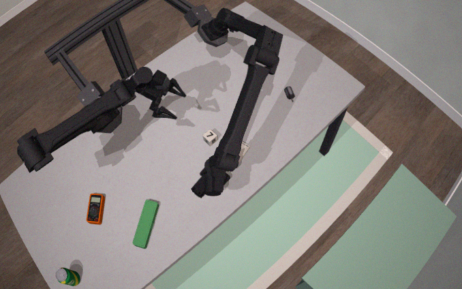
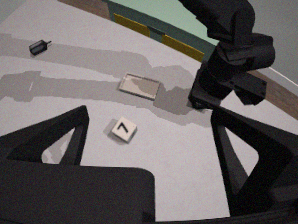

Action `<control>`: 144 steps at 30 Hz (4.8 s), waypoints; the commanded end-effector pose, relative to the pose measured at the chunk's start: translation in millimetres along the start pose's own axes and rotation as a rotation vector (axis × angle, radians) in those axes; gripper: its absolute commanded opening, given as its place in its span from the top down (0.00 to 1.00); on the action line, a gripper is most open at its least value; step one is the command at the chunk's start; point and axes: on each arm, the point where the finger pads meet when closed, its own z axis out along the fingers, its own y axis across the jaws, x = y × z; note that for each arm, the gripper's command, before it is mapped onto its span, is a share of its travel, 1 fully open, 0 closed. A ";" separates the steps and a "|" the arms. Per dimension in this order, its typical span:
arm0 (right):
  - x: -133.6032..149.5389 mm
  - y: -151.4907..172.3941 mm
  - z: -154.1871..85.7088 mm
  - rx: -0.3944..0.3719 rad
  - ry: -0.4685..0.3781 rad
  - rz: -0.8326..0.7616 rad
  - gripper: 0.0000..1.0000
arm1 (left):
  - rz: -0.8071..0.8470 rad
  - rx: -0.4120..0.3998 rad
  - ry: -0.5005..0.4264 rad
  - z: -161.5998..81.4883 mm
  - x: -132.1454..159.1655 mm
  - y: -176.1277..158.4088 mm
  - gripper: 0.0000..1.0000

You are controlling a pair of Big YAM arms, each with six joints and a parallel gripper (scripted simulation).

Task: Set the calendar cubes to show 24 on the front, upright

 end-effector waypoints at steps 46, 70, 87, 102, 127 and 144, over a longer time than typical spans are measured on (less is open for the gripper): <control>-4.9 1.2 0.1 0.000 -0.010 0.014 0.00 | 0.152 -0.055 -0.053 -25.0 -16.8 37.1 0.60; -4.9 1.2 0.1 0.000 -0.010 0.014 0.00 | 0.150 -0.062 -0.064 -35.2 -19.1 18.4 0.31; -4.9 1.2 0.1 0.000 -0.010 0.014 0.00 | 0.128 -0.082 -0.088 -70.7 -21.2 17.4 0.31; -4.9 1.2 0.1 0.000 -0.010 0.014 0.00 | 0.142 -0.055 -0.057 -87.9 -14.1 22.1 0.00; -4.9 1.2 0.1 0.000 -0.010 0.014 0.00 | 0.943 -0.174 0.168 -66.8 -56.4 -39.4 0.00; -4.9 1.2 0.1 0.000 -0.010 0.014 0.00 | 0.926 -0.183 0.196 -64.1 -45.6 -31.9 0.00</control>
